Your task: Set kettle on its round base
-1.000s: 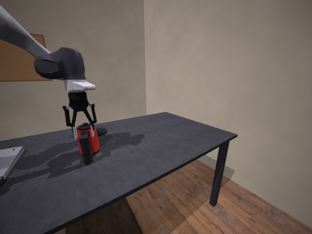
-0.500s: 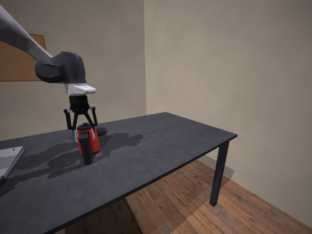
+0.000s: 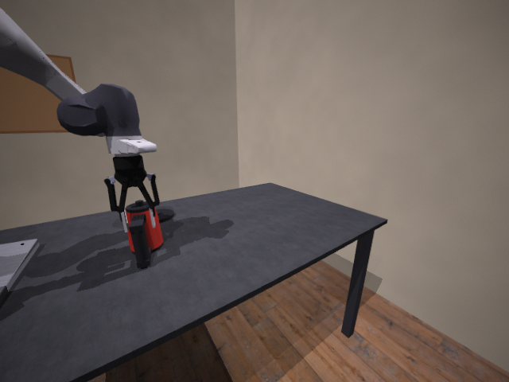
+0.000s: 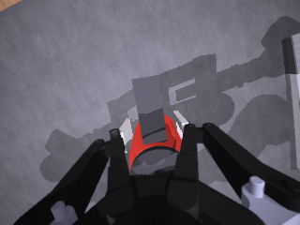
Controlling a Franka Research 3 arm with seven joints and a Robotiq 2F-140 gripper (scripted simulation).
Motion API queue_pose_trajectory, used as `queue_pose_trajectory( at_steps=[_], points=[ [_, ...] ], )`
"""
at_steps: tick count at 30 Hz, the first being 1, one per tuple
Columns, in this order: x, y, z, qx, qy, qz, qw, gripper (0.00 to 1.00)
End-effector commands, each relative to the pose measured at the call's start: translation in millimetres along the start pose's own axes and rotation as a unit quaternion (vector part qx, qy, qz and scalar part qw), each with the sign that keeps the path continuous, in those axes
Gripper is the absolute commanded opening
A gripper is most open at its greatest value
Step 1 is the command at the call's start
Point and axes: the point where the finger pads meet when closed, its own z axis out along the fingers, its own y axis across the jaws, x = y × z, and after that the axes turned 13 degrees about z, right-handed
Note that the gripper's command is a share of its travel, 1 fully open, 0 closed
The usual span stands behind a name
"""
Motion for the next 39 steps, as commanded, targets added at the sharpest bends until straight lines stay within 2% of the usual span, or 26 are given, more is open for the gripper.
queue_pose_trajectory(
  at_steps=[1, 20, 21, 39],
  points=[
    [0.5, 0.4, 0.9, 0.000, 0.001, 0.003, 1.000, 0.47],
    [0.5, 0.4, 0.9, 0.000, 0.001, 0.003, 1.000, 0.47],
    [0.5, 0.4, 0.9, 0.000, 0.001, 0.003, 1.000, 0.00],
    [0.5, 0.4, 0.9, 0.000, 0.001, 0.003, 1.000, 0.00]
  ],
)
